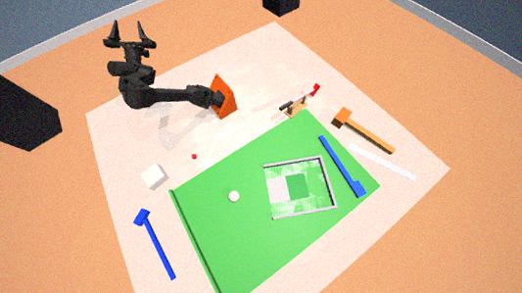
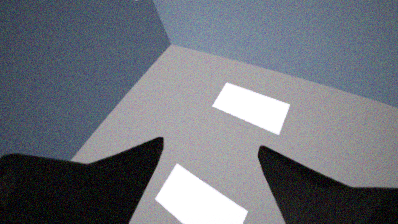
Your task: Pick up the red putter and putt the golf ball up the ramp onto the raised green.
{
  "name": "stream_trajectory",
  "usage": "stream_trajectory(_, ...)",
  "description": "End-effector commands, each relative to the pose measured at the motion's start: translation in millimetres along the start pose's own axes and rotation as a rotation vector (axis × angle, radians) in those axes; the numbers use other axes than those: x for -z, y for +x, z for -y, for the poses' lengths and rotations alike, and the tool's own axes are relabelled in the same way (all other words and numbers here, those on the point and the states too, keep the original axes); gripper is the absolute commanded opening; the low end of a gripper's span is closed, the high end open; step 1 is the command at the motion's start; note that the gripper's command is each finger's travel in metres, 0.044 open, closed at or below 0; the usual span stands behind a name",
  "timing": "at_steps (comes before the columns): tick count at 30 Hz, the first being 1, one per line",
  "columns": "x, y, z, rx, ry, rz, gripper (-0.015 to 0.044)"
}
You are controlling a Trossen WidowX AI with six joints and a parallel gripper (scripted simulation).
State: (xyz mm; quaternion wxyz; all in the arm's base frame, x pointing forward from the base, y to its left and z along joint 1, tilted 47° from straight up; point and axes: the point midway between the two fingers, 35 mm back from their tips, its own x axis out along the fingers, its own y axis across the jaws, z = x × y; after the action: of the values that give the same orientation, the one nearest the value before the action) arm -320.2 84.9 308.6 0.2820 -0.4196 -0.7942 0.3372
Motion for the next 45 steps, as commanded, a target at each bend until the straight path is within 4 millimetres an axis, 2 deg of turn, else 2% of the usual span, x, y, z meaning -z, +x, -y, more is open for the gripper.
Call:
stream_trajectory(1,-0.2,-0.2,0.3,0.001,0.002,0.001,0.0426)
stream_trajectory(7,-9.7,-10.4,15.1,0.039,0.095,0.049,0.044)
stream_trajectory(16,-60.1,-62.7,50.8,0.155,0.108,0.259,0.044)
stream_trajectory(20,-69.4,-88.4,68.4,0.209,0.168,0.347,0.044)
stream_trajectory(33,-74.8,-178.9,119.2,0.35,0.406,0.649,0.044)
stream_trajectory(45,-58.0,-271.9,151.2,0.429,0.613,0.971,0.044)
